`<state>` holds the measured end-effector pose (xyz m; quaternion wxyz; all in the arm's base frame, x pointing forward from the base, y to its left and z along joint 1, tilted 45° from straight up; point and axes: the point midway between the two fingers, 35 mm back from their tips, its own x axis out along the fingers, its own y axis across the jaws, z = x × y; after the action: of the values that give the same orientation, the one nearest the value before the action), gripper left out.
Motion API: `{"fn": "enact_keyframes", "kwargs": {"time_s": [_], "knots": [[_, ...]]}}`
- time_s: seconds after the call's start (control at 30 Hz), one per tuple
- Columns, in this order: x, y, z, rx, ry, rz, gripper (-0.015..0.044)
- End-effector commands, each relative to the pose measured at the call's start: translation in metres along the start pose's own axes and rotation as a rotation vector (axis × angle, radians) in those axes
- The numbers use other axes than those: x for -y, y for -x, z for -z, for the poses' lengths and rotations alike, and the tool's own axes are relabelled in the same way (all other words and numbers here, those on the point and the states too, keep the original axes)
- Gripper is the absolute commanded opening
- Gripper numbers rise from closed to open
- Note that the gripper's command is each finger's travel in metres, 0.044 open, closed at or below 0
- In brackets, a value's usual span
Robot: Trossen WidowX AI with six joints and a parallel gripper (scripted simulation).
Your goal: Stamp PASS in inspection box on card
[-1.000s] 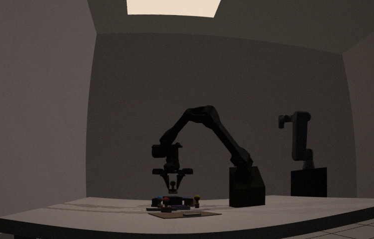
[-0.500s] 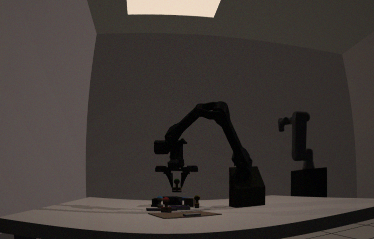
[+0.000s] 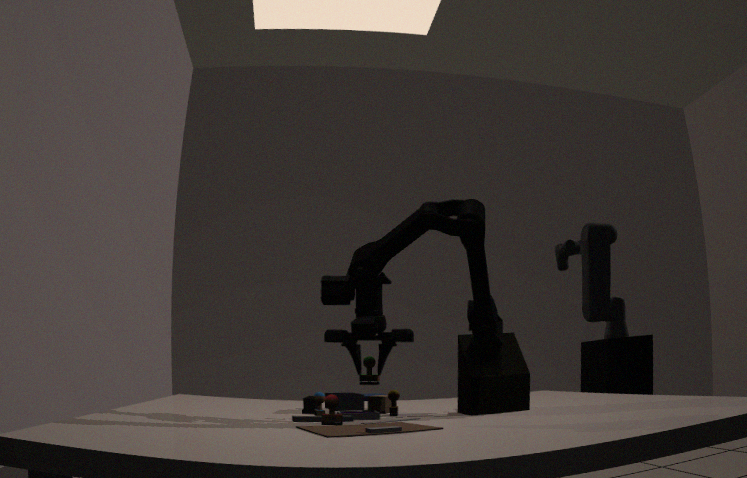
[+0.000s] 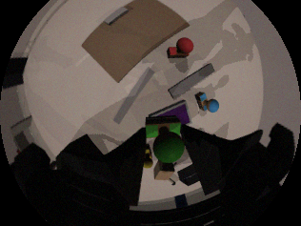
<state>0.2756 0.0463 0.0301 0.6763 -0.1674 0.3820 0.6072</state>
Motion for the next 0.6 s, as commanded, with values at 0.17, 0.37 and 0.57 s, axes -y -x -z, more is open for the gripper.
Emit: {"fn": "enact_keyframes", "kwargs": {"time_s": [0.17,0.37,0.57], "knots": [[-0.037,-0.002,-0.022,0.009,-0.005,-0.002,0.0],[-0.06,-0.004,-0.032,0.013,-0.005,-0.005,0.0],[-0.083,-0.008,-0.038,0.019,-0.004,-0.01,0.0]]}}
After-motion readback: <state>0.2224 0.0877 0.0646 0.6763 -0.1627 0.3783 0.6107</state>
